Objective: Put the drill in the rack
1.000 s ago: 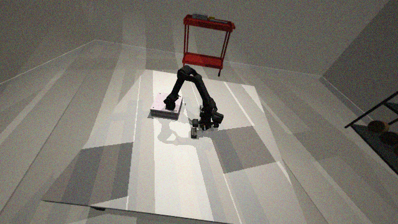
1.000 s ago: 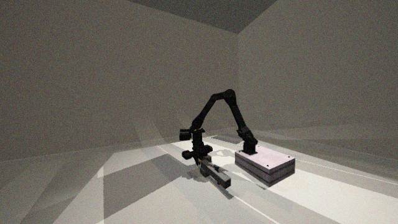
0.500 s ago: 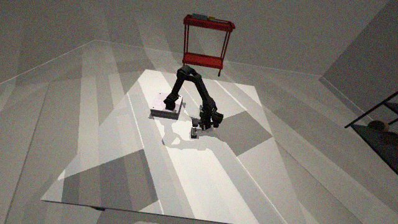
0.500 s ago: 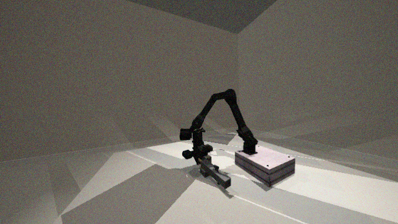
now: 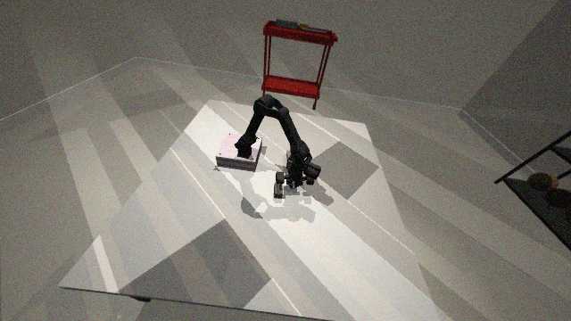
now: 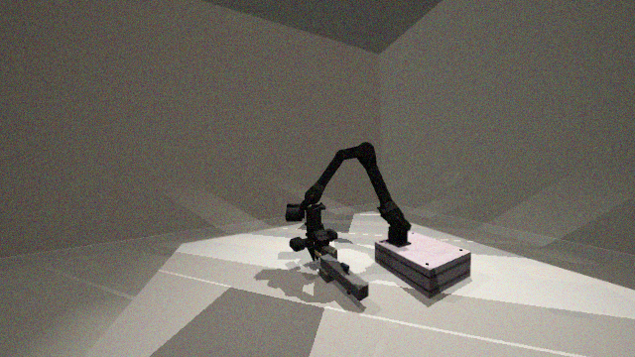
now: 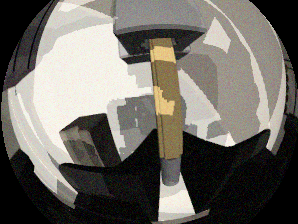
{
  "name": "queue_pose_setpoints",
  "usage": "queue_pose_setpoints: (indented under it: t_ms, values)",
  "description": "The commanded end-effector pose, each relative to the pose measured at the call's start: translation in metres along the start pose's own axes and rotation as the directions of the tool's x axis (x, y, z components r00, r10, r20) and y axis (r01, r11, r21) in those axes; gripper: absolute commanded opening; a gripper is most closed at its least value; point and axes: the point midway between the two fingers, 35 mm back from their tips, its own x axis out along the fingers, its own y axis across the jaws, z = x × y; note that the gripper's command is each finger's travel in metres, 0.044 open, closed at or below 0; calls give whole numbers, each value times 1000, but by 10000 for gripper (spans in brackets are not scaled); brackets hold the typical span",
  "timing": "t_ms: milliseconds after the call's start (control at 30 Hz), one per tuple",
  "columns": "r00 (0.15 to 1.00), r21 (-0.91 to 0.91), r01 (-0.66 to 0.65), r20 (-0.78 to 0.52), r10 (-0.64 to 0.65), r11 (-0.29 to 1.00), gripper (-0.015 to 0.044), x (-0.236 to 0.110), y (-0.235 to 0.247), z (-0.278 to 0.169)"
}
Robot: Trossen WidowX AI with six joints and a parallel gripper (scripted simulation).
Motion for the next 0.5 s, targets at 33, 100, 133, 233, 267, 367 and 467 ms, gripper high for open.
queue_pose_setpoints:
  t_ms: [33,100,133,233,267,367,467]
  values:
    - [1000,-3,-3,2,3,1000,0,1,-1,-9]
    - [1000,-3,-3,2,3,1000,0,1,-1,-10]
    - [1000,-3,-3,2,3,1000,0,1,-1,-12]
    - [1000,-3,-3,1,3,1000,0,1,-1,-16]
    - [1000,-3,-3,1,3,1000,0,1,-1,-18]
    - [1000,-3,-3,1,3,1000,0,1,-1,-23]
    - [1000,-3,-3,0,3,1000,0,1,-1,-28]
